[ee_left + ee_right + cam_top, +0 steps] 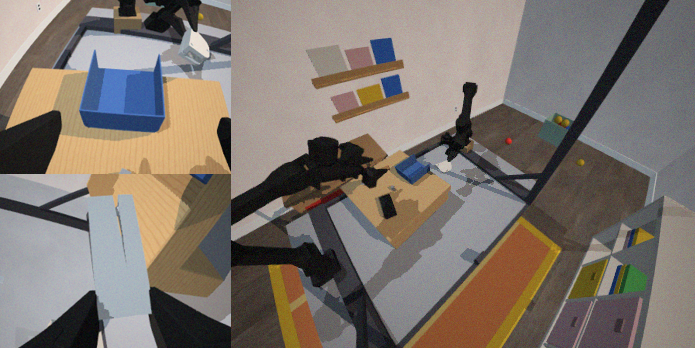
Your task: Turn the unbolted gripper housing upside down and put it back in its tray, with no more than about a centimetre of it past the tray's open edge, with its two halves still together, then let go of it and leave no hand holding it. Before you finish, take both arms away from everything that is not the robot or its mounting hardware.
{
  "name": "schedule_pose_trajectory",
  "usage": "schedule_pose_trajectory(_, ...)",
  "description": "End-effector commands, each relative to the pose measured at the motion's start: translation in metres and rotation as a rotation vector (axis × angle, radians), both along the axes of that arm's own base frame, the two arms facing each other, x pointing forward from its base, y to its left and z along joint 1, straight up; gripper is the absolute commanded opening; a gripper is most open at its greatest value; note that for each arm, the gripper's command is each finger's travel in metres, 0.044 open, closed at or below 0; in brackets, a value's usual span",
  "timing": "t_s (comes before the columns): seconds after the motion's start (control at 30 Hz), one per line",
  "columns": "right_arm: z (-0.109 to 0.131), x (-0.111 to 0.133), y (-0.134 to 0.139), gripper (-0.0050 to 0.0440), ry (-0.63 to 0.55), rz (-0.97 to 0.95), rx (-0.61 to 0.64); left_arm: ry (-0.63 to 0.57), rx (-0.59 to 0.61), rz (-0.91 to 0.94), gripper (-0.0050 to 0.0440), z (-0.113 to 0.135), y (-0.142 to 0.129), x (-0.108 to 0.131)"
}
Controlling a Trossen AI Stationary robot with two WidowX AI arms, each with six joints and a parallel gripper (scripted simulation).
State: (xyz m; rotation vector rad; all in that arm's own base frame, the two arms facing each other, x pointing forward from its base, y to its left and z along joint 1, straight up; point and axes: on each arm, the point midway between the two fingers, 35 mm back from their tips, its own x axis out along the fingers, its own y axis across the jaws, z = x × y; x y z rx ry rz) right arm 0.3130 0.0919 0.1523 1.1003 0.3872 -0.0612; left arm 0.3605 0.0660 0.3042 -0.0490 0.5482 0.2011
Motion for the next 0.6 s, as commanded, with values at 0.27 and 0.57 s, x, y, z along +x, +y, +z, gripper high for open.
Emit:
schedule_pose_trajectory(0.27,0.008,0.004,0.013,0.011,0.0,0.051,-0.041,-0.028,-0.003,0.0,0.0439,0.01,-0.001,-0.002)
schedule_pose_trajectory(0.57,0.005,0.003,0.022,0.011,0.019,0.09,-0.084,-0.028,-0.003,0.0,0.0439,0.01,-0.001,-0.002)
